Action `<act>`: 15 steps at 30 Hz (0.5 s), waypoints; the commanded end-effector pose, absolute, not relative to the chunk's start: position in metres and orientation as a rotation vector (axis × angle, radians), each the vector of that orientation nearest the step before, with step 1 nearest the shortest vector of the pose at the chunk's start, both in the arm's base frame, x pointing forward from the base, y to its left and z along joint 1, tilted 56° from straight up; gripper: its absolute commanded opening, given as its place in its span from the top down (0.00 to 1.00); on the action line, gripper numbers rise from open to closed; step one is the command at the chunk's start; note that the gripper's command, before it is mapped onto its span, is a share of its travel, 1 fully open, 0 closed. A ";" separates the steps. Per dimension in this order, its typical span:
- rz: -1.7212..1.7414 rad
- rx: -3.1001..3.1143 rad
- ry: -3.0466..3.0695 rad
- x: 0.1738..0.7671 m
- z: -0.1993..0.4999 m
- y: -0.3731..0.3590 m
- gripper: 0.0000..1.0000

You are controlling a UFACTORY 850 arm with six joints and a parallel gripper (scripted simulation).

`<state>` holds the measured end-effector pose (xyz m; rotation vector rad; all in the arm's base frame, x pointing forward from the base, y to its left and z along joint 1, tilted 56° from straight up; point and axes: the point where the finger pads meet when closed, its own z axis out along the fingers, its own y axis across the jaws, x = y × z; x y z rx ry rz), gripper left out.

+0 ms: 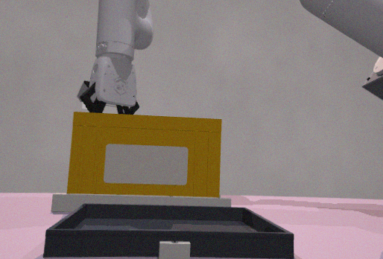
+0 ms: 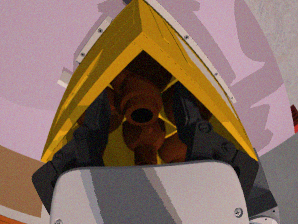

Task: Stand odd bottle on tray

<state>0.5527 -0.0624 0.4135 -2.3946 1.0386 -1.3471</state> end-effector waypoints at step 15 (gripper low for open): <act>-1.348 -2.394 1.038 0.548 0.417 -0.061 0.35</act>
